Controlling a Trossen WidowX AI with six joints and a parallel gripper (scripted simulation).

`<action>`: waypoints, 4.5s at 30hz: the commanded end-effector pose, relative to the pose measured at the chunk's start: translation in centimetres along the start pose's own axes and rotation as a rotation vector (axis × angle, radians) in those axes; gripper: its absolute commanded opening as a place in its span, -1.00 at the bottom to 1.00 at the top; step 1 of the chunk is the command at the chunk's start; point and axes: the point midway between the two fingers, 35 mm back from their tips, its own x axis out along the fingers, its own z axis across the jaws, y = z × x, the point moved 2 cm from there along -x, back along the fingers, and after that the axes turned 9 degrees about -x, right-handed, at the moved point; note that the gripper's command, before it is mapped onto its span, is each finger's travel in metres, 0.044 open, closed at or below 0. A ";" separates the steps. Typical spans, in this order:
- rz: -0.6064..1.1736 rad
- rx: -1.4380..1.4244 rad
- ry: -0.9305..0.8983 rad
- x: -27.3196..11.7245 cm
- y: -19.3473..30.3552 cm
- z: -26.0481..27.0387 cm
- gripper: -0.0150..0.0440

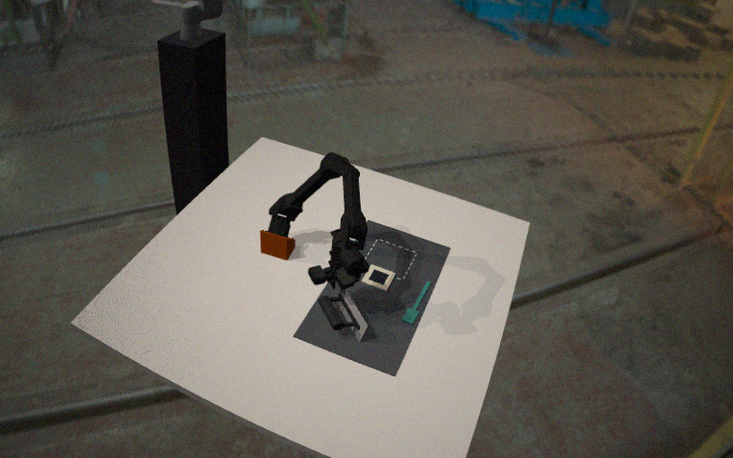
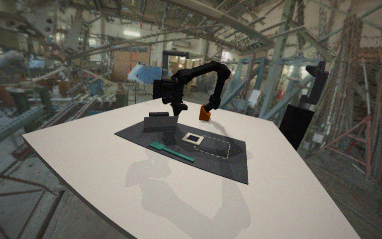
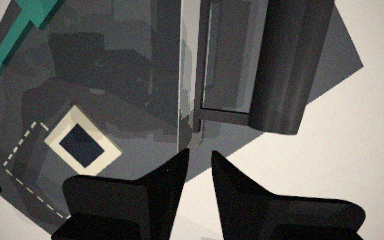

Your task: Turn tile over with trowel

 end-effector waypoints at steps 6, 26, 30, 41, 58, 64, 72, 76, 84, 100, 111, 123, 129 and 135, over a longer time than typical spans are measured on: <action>0.001 -0.001 -0.005 0.0 -0.3 1.8 -0.15; 0.001 -0.001 -0.003 0.0 -0.5 3.2 -0.15; -0.002 0.001 0.000 -0.6 -0.3 1.2 -0.15; 0.001 0.001 0.001 -1.9 1.1 -5.3 -0.15; -0.011 0.007 -0.002 -2.2 0.9 -5.6 -0.33; -0.011 0.007 -0.002 -2.2 0.9 -5.6 -0.49; -0.011 0.007 -0.002 -2.2 0.9 -5.6 -0.49; -0.011 0.007 -0.002 -2.2 0.9 -5.6 -0.15; -0.011 0.007 -0.002 -2.2 0.9 -5.6 -0.15; -0.011 0.007 -0.002 -2.2 0.9 -5.6 -0.42; -0.011 0.007 -0.002 -2.2 0.9 -5.6 -0.49; -0.011 -0.113 -0.001 -2.4 0.4 -5.3 0.38; -0.012 -0.320 0.000 -2.7 -0.5 -4.9 0.42; -0.013 -0.528 0.004 -3.0 -1.3 -4.4 0.42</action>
